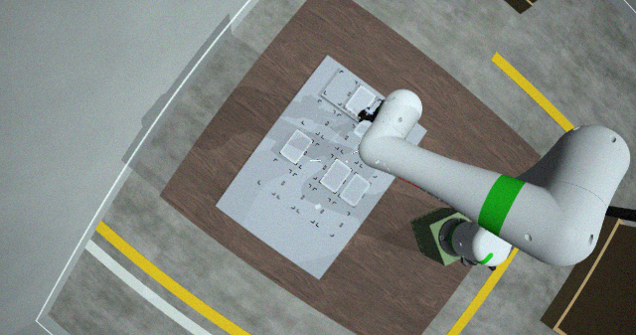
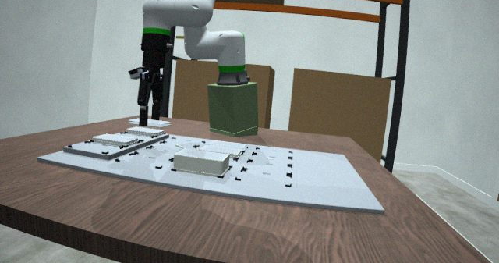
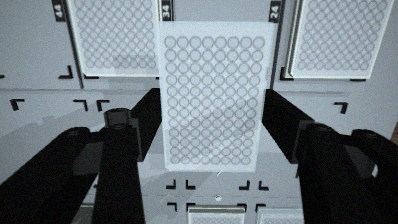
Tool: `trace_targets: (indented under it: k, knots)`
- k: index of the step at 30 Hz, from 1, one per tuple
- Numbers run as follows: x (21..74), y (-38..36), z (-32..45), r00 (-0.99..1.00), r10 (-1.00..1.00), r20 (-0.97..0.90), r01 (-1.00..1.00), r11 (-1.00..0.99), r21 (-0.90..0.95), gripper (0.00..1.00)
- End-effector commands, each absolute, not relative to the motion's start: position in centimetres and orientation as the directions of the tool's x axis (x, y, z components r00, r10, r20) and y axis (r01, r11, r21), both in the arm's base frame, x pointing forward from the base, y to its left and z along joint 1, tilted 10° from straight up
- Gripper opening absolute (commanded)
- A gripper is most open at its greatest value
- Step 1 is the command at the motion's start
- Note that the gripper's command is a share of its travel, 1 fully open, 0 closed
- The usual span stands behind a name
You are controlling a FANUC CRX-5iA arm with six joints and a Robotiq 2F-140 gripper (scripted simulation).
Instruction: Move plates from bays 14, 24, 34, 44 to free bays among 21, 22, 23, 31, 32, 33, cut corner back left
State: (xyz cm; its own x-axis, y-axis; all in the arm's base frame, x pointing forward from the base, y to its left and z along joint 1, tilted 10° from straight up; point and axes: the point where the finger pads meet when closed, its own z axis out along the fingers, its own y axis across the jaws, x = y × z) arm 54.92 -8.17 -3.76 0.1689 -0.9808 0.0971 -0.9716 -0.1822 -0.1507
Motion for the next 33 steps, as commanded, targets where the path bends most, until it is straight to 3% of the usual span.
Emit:
trace_targets:
  k: [1,33]
  knots:
    - [55.0,-7.0,-3.8,0.169,-0.981,0.098,-0.971,-0.182,-0.152,0.10]
    - [55.3,0.5,-4.2,0.169,-0.981,0.098,-0.971,-0.182,-0.152,0.10]
